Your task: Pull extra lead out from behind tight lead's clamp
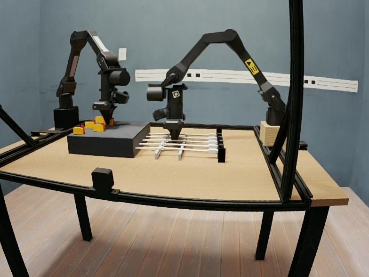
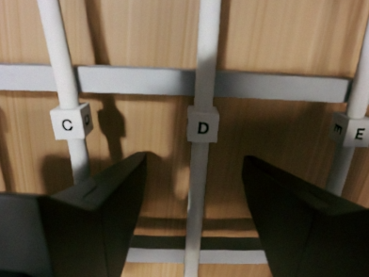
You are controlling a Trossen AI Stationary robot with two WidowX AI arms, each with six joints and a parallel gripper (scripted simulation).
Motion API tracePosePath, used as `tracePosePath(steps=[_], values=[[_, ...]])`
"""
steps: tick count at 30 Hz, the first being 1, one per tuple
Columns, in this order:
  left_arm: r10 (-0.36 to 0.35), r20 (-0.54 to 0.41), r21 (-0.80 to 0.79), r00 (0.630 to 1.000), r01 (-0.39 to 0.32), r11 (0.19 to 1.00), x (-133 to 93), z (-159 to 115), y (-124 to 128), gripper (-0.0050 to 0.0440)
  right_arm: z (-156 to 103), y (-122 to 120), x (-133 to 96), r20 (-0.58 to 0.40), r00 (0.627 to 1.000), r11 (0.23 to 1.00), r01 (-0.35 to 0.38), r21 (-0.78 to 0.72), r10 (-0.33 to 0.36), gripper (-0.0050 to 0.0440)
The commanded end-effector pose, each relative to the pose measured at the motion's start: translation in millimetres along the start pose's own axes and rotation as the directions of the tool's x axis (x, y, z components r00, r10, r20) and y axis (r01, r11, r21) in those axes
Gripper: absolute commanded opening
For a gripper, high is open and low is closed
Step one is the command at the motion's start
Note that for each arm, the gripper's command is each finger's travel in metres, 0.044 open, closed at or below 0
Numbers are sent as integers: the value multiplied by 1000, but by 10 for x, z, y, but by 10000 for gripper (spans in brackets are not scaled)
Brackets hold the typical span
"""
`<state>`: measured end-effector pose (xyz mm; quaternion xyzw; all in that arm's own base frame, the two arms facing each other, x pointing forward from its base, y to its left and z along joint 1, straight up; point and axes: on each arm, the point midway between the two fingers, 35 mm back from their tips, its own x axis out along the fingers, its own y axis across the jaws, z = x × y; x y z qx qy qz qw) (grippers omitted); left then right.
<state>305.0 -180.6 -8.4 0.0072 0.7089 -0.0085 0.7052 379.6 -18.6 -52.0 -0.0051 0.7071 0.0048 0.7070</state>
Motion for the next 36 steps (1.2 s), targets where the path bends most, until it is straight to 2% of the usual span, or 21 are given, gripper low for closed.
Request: tracePosePath(steps=[1,28,29,36], values=[[-13,22,0,1000,13,1000,-78,40,-23,-50,2,3,10,0,1000,1000,-1,-3,1,209],[-13,22,0,1000,13,1000,-78,40,-23,-50,2,3,10,0,1000,1000,-1,-3,1,209],[-12,22,0,1000,12,1000,-77,40,-23,-50,51,-3,-78,24,1000,1000,2,0,-2,-50],[-12,22,0,1000,12,1000,-77,40,-23,-50,51,-3,-78,24,1000,1000,2,0,-2,-50]])
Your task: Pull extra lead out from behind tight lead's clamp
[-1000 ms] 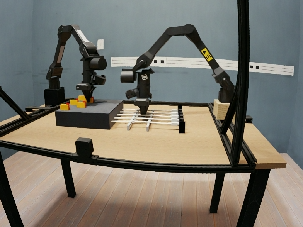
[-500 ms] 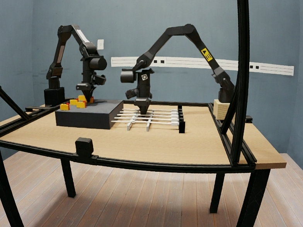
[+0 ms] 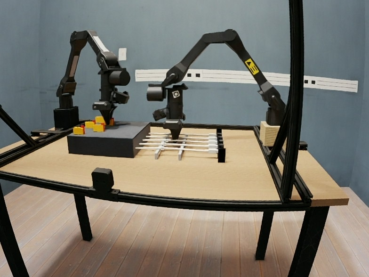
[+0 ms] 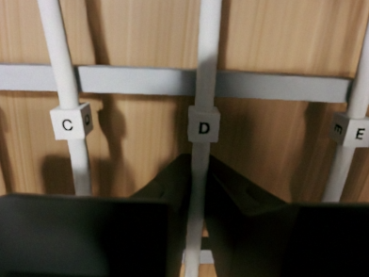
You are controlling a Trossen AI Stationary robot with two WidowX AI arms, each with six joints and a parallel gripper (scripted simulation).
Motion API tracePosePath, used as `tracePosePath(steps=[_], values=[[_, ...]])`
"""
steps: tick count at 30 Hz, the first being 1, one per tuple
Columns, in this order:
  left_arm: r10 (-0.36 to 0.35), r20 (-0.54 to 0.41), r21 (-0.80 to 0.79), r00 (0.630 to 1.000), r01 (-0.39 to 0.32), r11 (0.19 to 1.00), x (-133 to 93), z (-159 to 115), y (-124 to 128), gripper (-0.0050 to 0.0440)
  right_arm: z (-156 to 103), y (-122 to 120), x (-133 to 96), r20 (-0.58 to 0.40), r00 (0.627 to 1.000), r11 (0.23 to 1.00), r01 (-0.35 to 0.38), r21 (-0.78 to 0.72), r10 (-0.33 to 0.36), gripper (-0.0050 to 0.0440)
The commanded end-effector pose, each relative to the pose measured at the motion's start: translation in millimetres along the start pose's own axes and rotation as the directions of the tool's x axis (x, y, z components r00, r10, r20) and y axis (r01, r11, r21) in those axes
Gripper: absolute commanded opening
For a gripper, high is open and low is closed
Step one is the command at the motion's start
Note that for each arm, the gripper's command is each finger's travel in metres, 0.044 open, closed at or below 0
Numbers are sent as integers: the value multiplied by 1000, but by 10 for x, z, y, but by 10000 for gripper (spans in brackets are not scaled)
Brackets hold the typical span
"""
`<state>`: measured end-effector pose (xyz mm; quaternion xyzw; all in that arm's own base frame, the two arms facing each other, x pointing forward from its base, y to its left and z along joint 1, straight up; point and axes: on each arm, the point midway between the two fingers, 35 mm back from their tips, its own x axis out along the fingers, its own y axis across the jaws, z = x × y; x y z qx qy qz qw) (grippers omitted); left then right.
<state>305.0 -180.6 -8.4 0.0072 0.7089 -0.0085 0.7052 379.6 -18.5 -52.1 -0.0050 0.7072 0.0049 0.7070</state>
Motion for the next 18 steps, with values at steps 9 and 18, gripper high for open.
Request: tracePosePath(steps=[9,18], values=[[-13,22,0,1000,13,1000,-78,40,-23,-50,51,-4,-78,24,1000,1000,2,0,-2,-50],[-13,22,0,1000,13,1000,-137,39,-23,-50,52,-3,-78,24,1000,1000,2,0,-2,-50]])
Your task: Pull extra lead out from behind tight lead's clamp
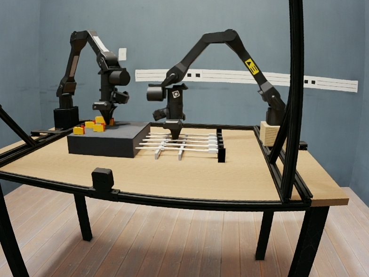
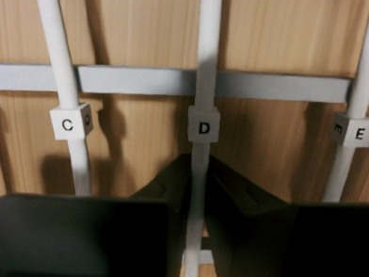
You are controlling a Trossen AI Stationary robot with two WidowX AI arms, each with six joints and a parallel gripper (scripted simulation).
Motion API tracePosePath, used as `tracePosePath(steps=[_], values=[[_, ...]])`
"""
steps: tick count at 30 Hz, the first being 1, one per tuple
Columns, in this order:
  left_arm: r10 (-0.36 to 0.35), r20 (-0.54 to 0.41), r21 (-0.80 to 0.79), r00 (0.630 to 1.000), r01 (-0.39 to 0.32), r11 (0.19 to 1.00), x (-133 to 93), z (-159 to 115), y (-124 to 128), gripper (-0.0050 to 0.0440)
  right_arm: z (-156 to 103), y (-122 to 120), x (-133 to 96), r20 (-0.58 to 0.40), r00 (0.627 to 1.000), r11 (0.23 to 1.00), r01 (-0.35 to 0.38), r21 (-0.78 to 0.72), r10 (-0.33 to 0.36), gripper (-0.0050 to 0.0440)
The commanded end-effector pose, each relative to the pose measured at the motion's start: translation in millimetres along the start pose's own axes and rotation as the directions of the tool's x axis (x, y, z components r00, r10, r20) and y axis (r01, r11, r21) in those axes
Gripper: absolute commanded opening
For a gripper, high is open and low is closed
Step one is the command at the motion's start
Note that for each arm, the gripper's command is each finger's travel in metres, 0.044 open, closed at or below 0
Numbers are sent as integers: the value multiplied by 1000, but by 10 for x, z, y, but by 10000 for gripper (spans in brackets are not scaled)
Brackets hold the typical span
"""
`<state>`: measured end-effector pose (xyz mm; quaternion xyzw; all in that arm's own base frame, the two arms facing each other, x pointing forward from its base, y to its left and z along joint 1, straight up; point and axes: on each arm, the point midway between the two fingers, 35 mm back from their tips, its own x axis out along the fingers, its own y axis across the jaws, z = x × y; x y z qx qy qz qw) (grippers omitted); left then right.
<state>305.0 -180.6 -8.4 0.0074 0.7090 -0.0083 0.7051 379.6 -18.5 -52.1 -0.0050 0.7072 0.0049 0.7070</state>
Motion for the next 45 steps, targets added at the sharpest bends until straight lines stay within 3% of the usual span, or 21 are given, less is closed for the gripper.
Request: tracePosePath(steps=[1,25,26,42,45], values=[[-13,23,0,1000,13,1000,-144,39,-23,-50,52,-3,-78,24,1000,1000,2,0,-2,-50],[-11,22,0,1000,11,1000,-189,42,-24,-50,52,-3,-78,24,1000,1000,2,0,-2,-50],[-9,20,0,1000,9,1000,-106,42,-25,-50,52,-3,-79,25,1000,1000,2,0,-2,-50],[-9,20,0,1000,9,1000,-199,42,-25,-50,52,-3,-79,25,1000,1000,2,0,-2,-50],[-8,20,0,1000,8,1000,-127,45,-27,-50,52,-3,-79,25,1000,1000,2,0,-2,-50]])
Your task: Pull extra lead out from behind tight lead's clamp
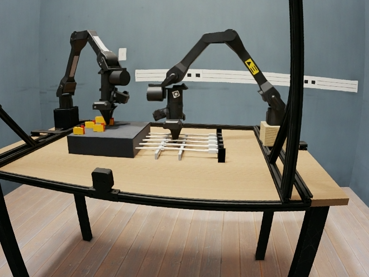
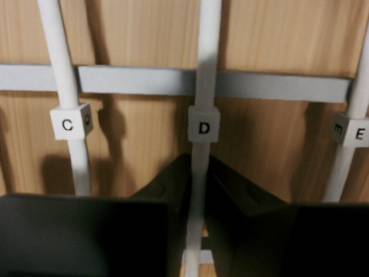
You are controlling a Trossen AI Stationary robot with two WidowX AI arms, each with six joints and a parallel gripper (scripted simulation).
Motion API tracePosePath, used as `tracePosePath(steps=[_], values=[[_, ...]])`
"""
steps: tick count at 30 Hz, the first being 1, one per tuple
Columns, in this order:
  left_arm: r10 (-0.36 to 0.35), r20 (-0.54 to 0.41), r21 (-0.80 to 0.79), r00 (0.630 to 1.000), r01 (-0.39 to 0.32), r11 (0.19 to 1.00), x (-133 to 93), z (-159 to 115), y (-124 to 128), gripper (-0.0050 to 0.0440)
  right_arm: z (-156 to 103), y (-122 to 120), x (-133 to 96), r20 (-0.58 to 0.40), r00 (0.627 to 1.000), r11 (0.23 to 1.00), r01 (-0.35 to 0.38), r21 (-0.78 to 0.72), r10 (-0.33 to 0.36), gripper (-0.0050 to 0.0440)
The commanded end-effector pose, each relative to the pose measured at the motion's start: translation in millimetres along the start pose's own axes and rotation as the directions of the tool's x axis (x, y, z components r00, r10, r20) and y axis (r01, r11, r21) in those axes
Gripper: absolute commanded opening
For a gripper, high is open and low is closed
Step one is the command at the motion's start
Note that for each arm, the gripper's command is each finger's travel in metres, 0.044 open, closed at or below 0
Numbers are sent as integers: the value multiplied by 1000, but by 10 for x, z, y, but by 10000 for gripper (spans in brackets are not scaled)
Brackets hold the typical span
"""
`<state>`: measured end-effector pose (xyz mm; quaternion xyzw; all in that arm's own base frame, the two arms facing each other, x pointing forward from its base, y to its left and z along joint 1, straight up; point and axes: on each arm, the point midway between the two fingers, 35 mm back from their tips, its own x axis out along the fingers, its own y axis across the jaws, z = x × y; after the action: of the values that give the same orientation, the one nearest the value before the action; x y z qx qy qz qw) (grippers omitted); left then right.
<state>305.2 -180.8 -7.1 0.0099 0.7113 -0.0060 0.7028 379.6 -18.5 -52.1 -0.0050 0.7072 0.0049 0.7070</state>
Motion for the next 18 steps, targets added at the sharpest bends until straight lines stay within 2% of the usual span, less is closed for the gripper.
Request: tracePosePath(steps=[1,12,14,15,18], values=[[-15,27,0,1000,15,1000,-121,43,-24,-50,52,-3,-79,25,1000,1000,2,0,-2,-50],[-15,27,0,1000,15,1000,-195,42,-24,-50,52,-3,-79,25,1000,1000,2,0,-2,-50],[-15,27,0,1000,15,1000,-195,42,-24,-50,52,-3,-79,25,1000,1000,2,0,-2,-50],[-15,27,0,1000,15,1000,-108,45,-25,-50,52,-3,-79,25,1000,1000,2,0,-2,-50],[-15,27,0,1000,15,1000,-138,44,-25,-50,52,-3,-79,25,1000,1000,2,0,-2,-50]])
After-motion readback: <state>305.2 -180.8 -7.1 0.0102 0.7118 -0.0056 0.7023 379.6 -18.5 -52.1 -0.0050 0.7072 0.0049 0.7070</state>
